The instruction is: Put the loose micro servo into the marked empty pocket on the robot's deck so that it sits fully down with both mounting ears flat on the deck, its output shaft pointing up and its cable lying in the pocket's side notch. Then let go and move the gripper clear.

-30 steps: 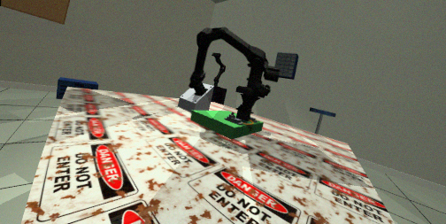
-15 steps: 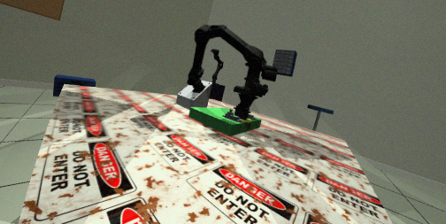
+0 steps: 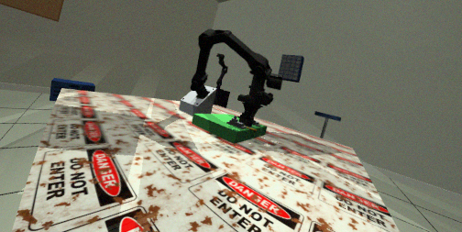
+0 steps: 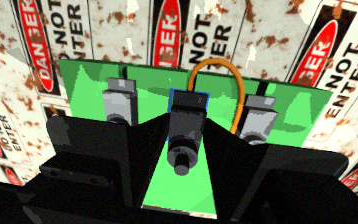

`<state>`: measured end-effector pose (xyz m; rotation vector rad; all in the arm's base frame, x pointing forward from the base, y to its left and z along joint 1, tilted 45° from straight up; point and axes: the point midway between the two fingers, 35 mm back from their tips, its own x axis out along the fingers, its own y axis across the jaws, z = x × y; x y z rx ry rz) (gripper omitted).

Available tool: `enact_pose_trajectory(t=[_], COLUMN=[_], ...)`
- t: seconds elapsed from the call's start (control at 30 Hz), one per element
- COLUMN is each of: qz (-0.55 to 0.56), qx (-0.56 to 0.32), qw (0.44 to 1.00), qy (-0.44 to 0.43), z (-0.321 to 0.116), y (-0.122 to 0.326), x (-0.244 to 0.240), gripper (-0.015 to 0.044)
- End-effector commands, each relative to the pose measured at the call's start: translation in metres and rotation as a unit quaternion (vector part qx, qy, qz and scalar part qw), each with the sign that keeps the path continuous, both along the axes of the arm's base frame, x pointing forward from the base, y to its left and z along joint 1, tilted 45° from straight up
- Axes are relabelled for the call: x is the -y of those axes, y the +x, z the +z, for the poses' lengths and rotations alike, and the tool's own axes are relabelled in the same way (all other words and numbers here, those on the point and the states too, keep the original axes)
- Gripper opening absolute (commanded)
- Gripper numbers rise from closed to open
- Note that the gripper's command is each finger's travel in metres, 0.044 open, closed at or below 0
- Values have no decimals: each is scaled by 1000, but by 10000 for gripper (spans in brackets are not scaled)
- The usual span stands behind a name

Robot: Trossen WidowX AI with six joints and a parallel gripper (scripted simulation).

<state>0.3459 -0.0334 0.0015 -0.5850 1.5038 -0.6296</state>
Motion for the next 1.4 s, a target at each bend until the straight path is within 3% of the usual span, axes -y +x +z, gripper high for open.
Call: enact_pose_trajectory(t=[0.0, 0.97, 1.2, 1.37], qz=[3, 3, 3, 3], qx=[-3, -3, -3, -3], qw=[1000, 1000, 1000, 1000], qy=[-2, -3, -3, -2], z=[-3, -19, -17, -1], y=[-1, -2, -1, -1], x=[3, 19, 17, 1], gripper=[0, 0, 184, 187])
